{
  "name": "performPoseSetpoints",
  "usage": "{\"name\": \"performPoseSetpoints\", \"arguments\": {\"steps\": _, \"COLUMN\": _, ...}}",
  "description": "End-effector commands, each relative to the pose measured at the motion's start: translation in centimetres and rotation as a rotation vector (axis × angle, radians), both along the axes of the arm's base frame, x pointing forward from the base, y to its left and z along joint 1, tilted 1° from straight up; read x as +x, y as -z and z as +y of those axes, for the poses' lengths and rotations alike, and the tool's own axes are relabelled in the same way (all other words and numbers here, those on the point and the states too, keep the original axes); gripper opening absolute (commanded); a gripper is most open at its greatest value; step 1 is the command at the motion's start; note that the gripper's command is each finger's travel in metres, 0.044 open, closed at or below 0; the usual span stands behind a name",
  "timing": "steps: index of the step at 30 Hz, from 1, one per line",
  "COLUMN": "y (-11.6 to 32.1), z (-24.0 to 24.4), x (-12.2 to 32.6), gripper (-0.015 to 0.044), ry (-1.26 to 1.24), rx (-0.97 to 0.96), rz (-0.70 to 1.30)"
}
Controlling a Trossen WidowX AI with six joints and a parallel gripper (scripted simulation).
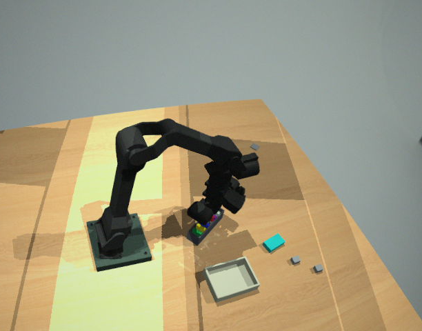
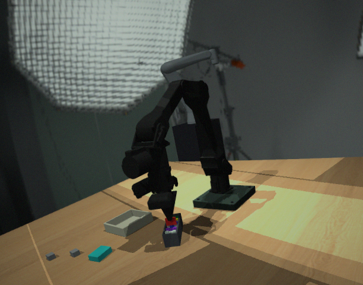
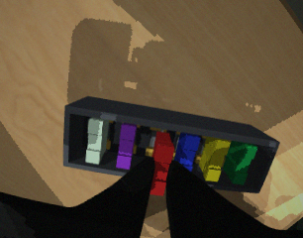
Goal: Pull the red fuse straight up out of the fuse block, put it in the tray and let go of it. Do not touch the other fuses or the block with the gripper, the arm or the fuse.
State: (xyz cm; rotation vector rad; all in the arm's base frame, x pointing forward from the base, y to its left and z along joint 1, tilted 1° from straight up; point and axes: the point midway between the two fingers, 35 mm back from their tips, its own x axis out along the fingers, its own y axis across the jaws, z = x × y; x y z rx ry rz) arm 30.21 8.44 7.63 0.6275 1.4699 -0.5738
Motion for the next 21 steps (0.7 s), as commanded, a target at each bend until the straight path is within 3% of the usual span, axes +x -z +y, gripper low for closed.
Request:
{"name": "performPoseSetpoints", "arguments": {"steps": 1, "y": -0.35, "z": 0.05, "x": 0.04, "gripper": 0.0000, "ry": 0.002, "rx": 0.005, "rz": -0.004}}
{"name": "performPoseSetpoints", "arguments": {"steps": 21, "y": -1.34, "z": 0.03, "x": -0.03, "gripper": 0.0000, "ry": 0.003, "rx": 0.006, "rz": -0.004}}
